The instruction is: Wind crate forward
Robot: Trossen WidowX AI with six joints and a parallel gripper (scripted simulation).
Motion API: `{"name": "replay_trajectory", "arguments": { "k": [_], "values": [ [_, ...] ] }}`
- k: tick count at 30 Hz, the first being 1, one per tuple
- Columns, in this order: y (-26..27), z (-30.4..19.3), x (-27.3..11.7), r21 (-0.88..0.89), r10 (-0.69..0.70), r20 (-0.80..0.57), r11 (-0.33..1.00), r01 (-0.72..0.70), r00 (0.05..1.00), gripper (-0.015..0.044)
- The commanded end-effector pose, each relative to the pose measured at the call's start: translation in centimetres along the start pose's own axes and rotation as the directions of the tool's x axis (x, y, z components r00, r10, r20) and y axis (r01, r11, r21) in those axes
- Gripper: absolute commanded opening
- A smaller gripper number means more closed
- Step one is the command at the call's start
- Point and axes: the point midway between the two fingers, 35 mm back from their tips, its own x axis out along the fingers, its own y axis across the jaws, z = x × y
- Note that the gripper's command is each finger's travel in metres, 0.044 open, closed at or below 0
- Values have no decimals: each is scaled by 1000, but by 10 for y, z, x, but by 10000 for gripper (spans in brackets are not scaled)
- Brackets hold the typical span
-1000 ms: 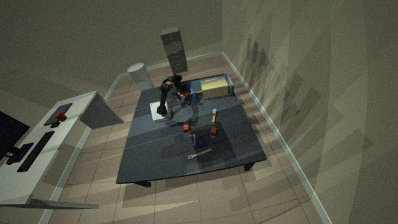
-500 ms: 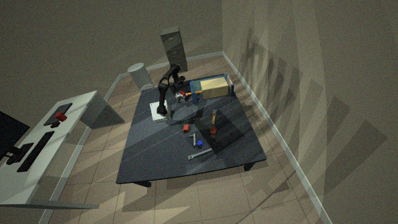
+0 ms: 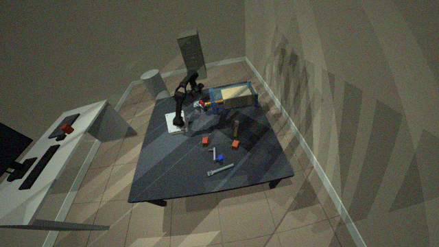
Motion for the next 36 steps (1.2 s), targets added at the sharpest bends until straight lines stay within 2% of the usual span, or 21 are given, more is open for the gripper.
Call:
{"name": "replay_trajectory", "arguments": {
  "k": [1,14,36],
  "values": [
    [0,0,0,0,0,0,1000,0,1000,335],
    [0,0,0,0,0,0,1000,0,1000,0],
    [0,0,0,0,0,0,1000,0,1000,0]
  ]
}}
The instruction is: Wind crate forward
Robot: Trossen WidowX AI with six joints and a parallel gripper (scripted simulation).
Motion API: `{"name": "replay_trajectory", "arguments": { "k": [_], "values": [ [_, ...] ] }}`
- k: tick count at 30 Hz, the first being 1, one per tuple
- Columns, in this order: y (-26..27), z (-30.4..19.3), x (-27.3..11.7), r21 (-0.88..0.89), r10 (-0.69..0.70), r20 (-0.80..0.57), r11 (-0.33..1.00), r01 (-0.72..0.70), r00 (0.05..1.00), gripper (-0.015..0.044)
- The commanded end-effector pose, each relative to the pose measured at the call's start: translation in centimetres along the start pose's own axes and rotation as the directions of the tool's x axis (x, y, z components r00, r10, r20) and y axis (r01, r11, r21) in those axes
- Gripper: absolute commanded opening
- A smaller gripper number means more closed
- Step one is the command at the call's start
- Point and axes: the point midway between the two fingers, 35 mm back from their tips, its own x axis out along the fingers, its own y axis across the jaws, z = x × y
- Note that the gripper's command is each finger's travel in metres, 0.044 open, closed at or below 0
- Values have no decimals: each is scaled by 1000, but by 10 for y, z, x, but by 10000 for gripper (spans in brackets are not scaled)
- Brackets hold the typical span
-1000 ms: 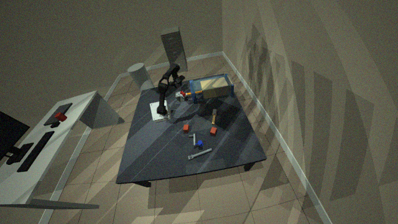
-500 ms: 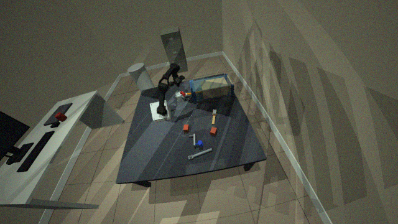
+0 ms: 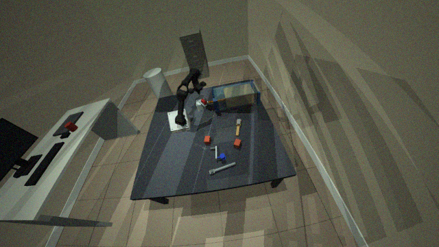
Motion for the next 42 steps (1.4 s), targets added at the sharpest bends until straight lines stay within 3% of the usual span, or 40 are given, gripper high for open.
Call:
{"name": "replay_trajectory", "arguments": {
  "k": [1,28,30,36,42],
  "values": [
    [0,0,0,0,0,0,1000,0,1000,0],
    [0,0,0,0,0,0,1000,0,1000,0],
    [1,6,2,-3,-11,-48,1000,11,999,53],
    [2,52,20,-19,-9,-411,1000,1,912,210],
    [2,53,20,-19,-6,-421,1000,-2,907,367]
  ]
}}
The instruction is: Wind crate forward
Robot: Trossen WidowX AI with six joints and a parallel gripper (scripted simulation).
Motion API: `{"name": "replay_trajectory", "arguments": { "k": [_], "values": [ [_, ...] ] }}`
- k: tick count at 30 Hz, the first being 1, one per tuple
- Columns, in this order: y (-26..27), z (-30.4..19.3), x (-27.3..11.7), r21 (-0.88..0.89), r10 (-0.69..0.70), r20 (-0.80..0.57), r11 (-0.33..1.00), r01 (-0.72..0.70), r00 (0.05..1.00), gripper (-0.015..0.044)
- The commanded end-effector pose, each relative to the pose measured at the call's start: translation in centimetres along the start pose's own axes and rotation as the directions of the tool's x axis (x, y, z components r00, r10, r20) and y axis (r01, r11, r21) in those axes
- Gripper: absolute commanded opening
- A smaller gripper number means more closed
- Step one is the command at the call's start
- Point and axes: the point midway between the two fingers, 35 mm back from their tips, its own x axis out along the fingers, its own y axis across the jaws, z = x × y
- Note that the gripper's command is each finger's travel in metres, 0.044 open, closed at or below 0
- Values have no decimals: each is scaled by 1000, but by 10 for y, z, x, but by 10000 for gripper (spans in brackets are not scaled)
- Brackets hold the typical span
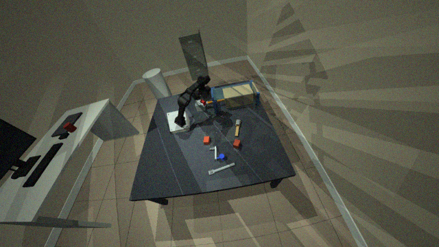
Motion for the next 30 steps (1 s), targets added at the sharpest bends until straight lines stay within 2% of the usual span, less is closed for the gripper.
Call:
{"name": "replay_trajectory", "arguments": {
  "k": [1,3,30],
  "values": [
    [-4,-2,1,-28,3,-37,1000,-4,999,394],
    [-4,-2,1,-28,3,-37,1000,-4,999,440],
    [-2,14,38,-27,3,-36,1000,-4,999,440]
  ]
}}
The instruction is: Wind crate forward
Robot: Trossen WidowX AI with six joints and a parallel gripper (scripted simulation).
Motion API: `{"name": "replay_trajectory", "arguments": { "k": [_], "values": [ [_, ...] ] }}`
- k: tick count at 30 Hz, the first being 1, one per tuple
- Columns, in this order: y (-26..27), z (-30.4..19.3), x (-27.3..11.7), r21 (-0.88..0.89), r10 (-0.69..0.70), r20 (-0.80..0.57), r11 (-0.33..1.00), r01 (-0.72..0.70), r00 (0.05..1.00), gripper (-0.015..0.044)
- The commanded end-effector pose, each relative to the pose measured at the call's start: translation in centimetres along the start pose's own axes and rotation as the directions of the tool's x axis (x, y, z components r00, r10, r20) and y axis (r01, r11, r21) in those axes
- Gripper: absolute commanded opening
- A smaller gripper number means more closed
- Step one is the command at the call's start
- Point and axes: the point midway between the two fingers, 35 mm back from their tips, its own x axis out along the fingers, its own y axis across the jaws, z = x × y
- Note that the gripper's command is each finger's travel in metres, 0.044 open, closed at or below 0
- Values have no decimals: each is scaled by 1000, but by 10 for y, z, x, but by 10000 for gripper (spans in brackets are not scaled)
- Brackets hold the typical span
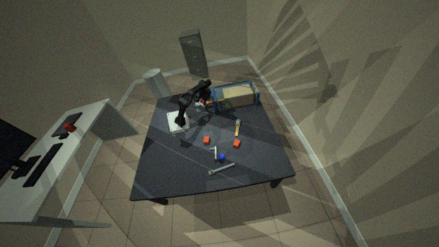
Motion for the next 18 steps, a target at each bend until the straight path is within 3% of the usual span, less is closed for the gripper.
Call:
{"name": "replay_trajectory", "arguments": {
  "k": [1,18],
  "values": [
    [-2,5,8,-3,-3,4,1000,3,1000,440],
    [-4,17,33,-3,-3,5,1000,3,1000,440]
  ]
}}
